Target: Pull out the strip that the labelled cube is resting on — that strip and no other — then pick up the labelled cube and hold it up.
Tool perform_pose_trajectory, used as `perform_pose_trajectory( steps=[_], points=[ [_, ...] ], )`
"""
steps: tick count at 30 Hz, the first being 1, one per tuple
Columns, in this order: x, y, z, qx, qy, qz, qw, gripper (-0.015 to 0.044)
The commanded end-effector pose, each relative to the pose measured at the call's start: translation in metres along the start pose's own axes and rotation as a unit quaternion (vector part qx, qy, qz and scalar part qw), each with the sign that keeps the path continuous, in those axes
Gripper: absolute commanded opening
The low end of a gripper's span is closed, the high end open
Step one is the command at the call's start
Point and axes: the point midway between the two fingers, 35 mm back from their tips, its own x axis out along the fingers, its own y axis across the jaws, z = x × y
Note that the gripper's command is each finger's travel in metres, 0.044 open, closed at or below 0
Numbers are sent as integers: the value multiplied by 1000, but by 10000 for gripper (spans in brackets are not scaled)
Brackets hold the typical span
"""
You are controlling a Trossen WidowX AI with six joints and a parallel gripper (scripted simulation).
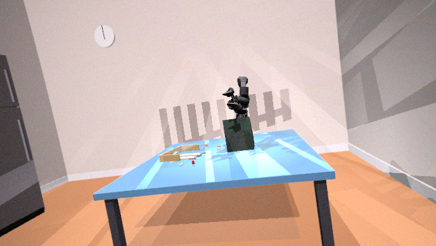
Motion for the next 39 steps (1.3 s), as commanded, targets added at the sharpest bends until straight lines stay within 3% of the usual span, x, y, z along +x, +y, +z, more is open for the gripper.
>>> perform_pose_trajectory(
  steps=[1, 7, 16, 28, 39],
  points=[
    [1, 1, 2, -5, -3, 0, 1000, 400],
    [33, 26, 61, -172, -104, -13, 979, 400],
    [52, 49, 152, -375, -218, -94, 896, 400],
    [44, 60, 244, -532, -281, -224, 767, 400],
    [14, 59, 326, -633, -283, -371, 618, 400]
  ],
)
